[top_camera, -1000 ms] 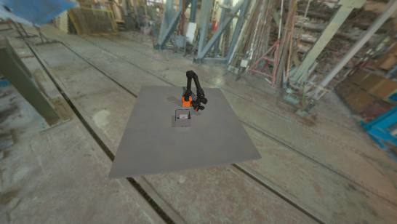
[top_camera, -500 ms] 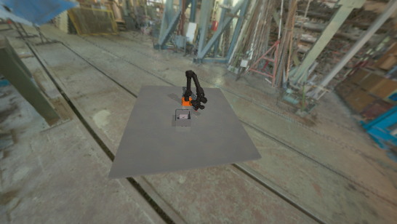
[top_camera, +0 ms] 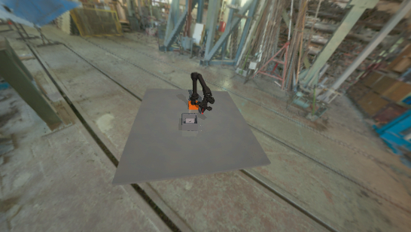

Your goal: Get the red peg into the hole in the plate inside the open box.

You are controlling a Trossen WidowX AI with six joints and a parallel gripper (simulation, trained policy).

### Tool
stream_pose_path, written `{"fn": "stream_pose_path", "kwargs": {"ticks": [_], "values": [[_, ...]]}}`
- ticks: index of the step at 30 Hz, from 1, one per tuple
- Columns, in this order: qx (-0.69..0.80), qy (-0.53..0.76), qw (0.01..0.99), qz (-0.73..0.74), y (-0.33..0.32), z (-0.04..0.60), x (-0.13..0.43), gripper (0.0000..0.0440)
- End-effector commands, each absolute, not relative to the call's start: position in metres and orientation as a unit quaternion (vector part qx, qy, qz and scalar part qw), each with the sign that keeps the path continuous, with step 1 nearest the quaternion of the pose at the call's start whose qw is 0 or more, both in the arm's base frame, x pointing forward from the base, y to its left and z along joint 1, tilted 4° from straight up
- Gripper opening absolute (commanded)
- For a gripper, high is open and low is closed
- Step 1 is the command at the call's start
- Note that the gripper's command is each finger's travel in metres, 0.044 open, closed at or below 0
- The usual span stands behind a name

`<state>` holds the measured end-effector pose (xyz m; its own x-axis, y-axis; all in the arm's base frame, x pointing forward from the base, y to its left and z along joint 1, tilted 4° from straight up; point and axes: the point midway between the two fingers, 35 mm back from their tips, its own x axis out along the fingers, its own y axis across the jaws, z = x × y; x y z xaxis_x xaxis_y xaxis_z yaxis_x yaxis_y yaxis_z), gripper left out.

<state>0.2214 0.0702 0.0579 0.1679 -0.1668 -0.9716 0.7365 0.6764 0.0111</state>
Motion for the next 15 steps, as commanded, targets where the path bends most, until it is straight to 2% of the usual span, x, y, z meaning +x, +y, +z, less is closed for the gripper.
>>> {"fn": "stream_pose_path", "kwargs": {"ticks": [1, 15], "values": [[0.246, 0.551, 0.734, -0.311, 0.062, 0.076, 0.232, 0.0000], [0.248, 0.530, 0.740, -0.331, 0.020, 0.108, 0.265, 0.0000]]}}
